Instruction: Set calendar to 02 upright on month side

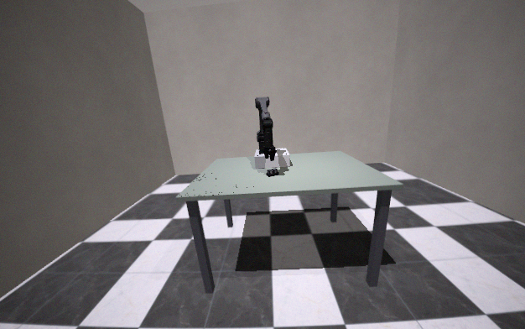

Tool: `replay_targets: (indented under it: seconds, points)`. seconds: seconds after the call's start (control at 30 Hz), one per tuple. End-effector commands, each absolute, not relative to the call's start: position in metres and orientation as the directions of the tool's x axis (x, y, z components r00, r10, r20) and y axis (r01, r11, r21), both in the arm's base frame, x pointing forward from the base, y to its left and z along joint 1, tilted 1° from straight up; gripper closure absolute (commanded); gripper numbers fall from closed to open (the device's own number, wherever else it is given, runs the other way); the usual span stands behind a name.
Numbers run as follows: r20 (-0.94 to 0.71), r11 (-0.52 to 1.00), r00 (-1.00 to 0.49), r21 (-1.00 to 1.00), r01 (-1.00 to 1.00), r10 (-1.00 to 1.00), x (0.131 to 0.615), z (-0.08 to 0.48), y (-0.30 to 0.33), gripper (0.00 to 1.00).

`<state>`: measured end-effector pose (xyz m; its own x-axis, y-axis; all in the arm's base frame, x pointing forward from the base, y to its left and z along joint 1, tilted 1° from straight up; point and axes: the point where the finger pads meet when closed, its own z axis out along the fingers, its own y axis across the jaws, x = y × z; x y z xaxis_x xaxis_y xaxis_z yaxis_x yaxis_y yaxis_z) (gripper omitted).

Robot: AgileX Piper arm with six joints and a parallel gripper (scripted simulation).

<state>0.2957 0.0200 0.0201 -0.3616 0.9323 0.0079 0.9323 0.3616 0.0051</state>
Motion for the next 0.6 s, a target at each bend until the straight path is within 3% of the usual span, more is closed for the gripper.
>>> replay_targets:
  seconds: [0.0,0.57]
  points:
    - [0.007,0.360,-0.360,0.006,0.933,0.933,0.296,0.021,0.020,0.00]
    - [0.005,0.360,-0.360,0.010,0.933,0.933,0.297,0.059,0.019,0.00]
